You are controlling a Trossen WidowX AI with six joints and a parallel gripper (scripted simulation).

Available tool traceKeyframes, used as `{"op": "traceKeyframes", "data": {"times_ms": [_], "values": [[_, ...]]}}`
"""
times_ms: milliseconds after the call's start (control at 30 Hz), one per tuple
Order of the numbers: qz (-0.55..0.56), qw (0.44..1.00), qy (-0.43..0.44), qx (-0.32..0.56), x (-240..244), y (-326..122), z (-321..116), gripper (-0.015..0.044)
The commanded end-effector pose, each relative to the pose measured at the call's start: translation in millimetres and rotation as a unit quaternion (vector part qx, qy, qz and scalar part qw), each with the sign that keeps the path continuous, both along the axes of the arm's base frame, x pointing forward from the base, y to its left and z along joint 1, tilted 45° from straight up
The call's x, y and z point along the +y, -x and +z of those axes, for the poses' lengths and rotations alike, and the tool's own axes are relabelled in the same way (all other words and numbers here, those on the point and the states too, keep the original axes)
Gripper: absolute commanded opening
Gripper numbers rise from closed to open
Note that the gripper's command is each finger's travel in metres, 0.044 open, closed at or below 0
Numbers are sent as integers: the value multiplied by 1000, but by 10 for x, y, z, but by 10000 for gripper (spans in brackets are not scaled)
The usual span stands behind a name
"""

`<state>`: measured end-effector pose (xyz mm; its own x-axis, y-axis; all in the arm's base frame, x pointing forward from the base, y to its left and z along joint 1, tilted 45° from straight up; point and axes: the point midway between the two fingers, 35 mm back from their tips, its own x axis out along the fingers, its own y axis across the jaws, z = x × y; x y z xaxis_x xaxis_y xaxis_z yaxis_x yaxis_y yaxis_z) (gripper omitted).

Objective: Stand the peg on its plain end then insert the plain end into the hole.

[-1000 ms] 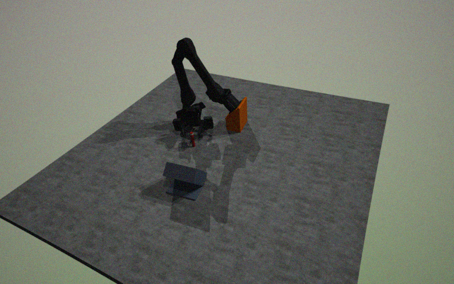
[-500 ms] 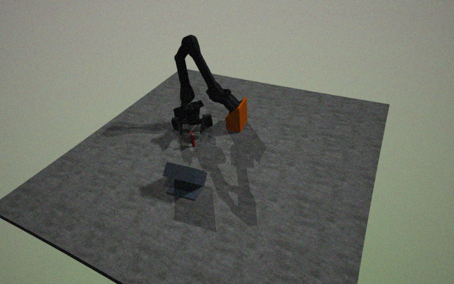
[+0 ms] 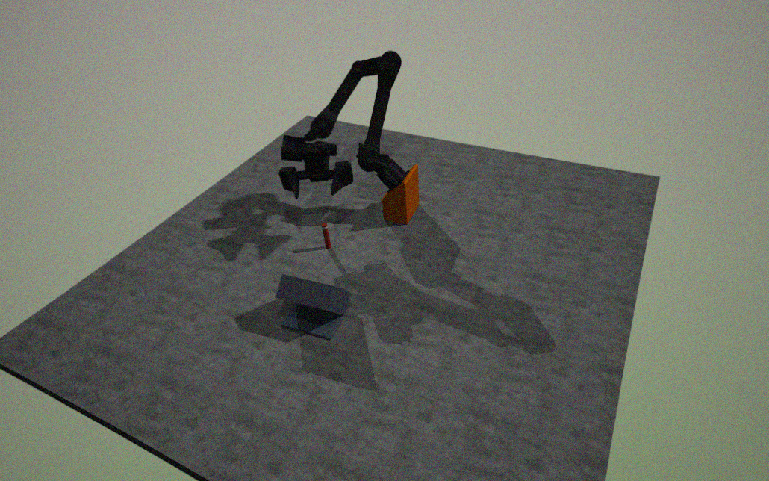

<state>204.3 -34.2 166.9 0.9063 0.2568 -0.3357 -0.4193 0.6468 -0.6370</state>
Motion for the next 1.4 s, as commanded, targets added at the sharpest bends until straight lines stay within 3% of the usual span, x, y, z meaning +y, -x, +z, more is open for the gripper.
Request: {"op": "traceKeyframes", "data": {"times_ms": [0, 267, 833, 1367], "values": [[-7, 1000, -9, -22, 237, 103, 227, 440], [-13, 999, -21, -23, 312, 147, 277, 440], [-135, 962, -113, 208, 158, 44, -118, 440], [-263, 877, -66, 397, 50, 81, -456, 440]]}}
